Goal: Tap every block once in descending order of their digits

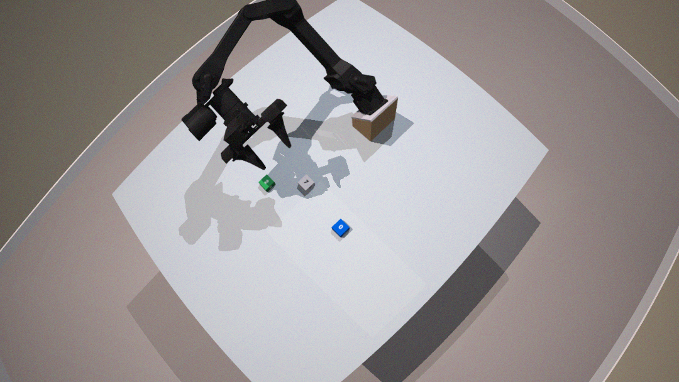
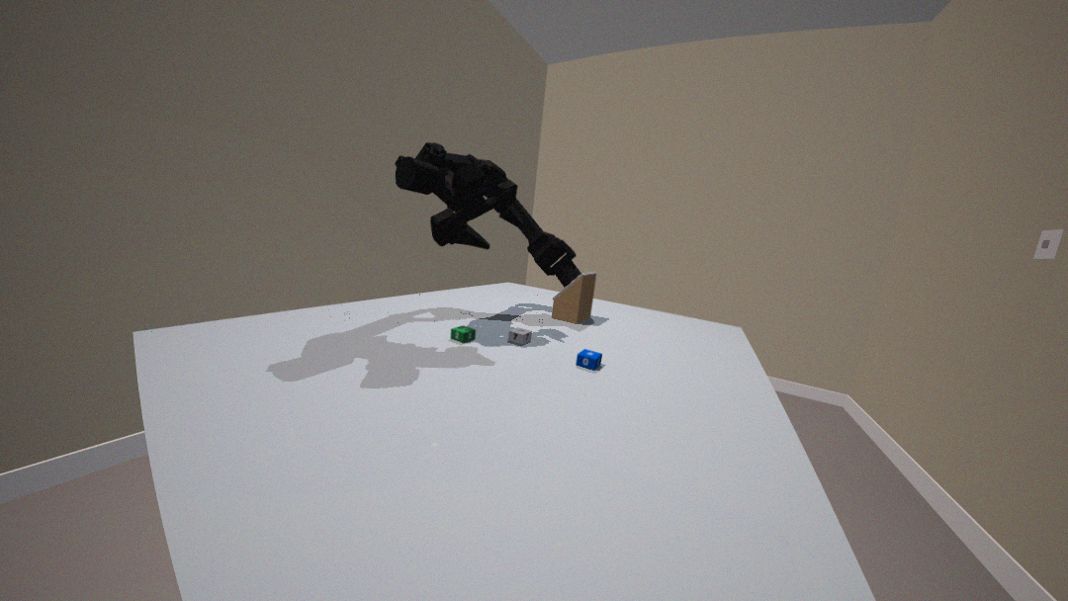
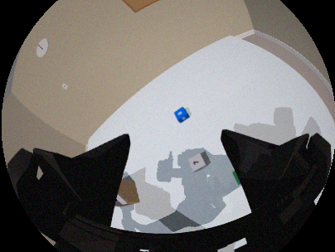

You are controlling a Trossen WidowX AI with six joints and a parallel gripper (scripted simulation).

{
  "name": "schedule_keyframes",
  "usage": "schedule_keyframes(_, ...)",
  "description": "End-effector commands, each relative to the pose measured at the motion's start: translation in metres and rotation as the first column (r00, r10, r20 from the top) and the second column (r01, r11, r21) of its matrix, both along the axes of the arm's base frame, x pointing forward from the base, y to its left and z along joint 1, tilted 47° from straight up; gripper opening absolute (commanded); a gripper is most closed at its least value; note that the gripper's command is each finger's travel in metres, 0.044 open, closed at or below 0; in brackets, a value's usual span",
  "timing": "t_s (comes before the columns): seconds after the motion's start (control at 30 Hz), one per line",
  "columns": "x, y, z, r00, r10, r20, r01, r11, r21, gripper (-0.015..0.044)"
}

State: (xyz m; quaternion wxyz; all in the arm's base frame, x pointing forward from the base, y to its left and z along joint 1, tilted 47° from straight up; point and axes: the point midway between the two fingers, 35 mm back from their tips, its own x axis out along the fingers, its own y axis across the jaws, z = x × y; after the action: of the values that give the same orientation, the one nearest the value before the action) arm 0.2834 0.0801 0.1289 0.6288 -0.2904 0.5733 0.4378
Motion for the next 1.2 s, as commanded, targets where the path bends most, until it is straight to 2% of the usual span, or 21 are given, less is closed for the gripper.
schedule_keyframes(0.0, 0.026, -0.038, -0.024, 0.810, -0.517, 0.276, 0.575, 0.607, -0.549, 0.0400)
schedule_keyframes(0.2, 0.038, -0.045, -0.023, 0.669, -0.542, 0.509, 0.737, 0.393, -0.550, 0.0400)
schedule_keyframes(0.37, 0.047, -0.047, -0.020, 0.515, -0.533, 0.672, 0.854, 0.250, -0.456, 0.0400)
schedule_keyframes(1.17, 0.047, -0.047, -0.019, 0.508, -0.530, 0.680, 0.859, 0.244, -0.451, 0.0400)
